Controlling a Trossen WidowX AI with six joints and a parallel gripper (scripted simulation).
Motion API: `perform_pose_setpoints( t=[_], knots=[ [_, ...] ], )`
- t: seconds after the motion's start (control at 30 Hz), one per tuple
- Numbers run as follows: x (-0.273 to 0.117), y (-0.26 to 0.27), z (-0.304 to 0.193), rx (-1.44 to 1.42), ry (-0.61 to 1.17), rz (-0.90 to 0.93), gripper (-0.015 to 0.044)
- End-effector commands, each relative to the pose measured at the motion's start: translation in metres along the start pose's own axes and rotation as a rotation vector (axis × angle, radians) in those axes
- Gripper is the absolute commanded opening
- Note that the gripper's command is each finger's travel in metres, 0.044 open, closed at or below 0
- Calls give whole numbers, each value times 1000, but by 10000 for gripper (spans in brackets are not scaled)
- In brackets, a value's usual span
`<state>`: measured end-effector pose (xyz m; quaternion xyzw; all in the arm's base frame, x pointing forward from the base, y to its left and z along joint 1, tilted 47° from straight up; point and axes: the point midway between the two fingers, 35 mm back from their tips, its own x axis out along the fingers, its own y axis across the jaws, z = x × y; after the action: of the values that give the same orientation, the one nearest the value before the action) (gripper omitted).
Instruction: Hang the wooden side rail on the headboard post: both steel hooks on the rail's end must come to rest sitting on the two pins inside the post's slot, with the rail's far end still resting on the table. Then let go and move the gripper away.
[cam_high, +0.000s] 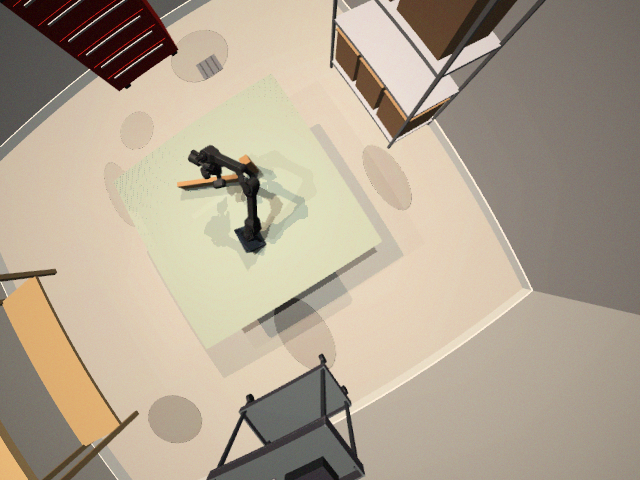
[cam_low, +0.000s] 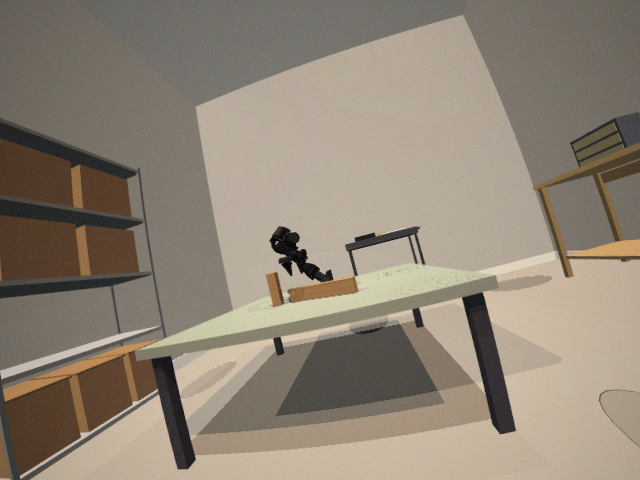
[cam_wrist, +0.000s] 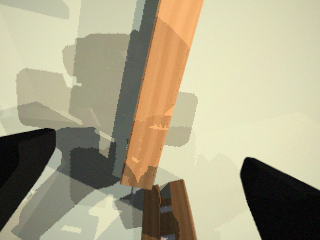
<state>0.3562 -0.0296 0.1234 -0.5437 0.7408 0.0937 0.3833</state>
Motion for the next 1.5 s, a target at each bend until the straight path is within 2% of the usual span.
perform_pose_setpoints(
  t=[0.0, 0.23, 0.43, 1.47],
  knots=[
    [2, -3, 7, 77, -18, 23, 440],
    [3, -3, 7, 77, -18, 23, 440],
    [35, -2, 8, 78, -17, 22, 440],
    [78, -3, 9, 78, -18, 21, 440]
  ],
)
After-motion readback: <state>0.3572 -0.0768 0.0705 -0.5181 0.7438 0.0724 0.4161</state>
